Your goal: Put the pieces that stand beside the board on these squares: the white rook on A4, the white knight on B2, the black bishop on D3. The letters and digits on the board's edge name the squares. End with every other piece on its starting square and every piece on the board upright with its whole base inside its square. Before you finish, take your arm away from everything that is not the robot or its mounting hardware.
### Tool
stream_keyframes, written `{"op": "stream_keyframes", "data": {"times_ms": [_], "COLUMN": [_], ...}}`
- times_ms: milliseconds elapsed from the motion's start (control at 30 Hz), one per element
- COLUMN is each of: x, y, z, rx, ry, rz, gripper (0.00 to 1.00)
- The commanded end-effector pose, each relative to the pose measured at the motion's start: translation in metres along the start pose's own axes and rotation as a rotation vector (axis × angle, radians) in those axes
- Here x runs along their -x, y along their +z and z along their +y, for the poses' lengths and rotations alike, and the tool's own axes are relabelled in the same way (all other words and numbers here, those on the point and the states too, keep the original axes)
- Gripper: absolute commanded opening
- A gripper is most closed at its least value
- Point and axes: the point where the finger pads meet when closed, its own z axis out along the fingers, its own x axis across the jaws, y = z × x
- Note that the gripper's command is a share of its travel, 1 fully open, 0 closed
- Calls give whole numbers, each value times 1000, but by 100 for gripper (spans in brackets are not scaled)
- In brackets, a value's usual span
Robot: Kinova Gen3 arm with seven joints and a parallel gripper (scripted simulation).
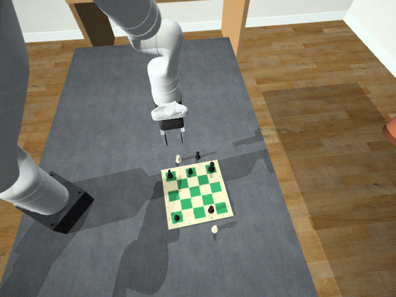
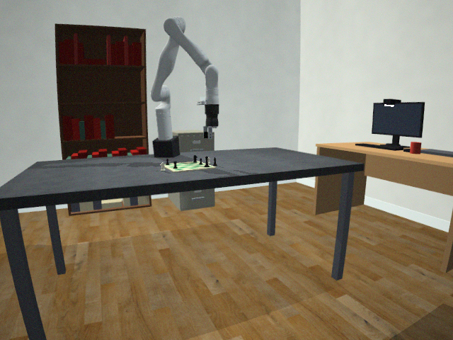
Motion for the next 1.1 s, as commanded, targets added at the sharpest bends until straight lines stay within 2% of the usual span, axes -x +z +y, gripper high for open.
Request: {"op": "stream_keyframes", "data": {"times_ms": [0, 200, 267, 767, 833, 1067], "x": [-1, -4, -4, -7, -7, -4], "y": [2, 8, 8, 28, 28, 35], "z": [0, -1, -1, -1, -1, 0], "rx": [0, 0, 0, -4, -4, -3], "ry": [44, 235, 235, 893, 893, 1170], "rz": [1, 9, 9, 15, 15, 7], "gripper": [100, 100, 100, 100, 100, 100]}}
